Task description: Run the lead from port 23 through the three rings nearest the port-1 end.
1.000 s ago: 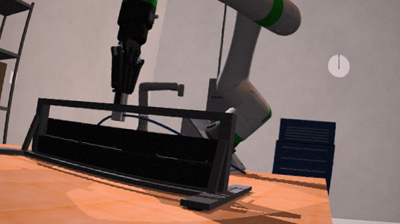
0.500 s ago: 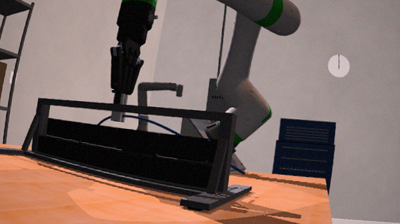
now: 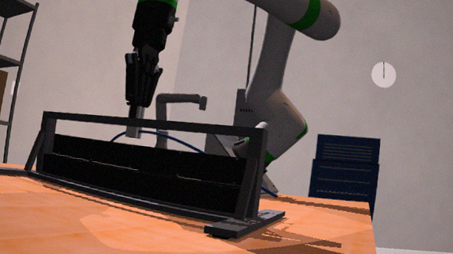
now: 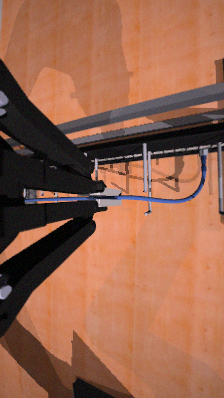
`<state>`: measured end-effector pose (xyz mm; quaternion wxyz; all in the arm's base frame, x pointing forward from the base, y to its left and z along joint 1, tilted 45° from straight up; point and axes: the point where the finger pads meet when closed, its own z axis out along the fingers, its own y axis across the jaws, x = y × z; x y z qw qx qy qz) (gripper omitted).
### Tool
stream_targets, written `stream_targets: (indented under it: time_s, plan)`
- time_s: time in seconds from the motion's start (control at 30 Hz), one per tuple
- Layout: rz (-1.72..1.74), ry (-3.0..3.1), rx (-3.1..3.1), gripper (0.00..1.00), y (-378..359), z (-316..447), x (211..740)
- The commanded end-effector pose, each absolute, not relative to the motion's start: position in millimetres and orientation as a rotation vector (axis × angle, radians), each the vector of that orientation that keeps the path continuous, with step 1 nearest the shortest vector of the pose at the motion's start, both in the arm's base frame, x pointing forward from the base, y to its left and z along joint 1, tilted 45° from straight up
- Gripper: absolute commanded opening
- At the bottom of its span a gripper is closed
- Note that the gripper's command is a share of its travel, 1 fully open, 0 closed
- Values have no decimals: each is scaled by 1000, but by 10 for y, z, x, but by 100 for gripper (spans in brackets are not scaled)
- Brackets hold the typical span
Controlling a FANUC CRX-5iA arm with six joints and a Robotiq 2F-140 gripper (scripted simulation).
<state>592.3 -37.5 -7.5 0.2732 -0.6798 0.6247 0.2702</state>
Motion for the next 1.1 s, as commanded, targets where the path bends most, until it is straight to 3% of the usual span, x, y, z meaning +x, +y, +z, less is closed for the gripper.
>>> stream_targets:
  time_s: [0.0,1.07]
  plan:
    - [726,1681,-1829,0,-379,-73,5925]
    - [733,1699,-1816,0,-333,-23,5859]
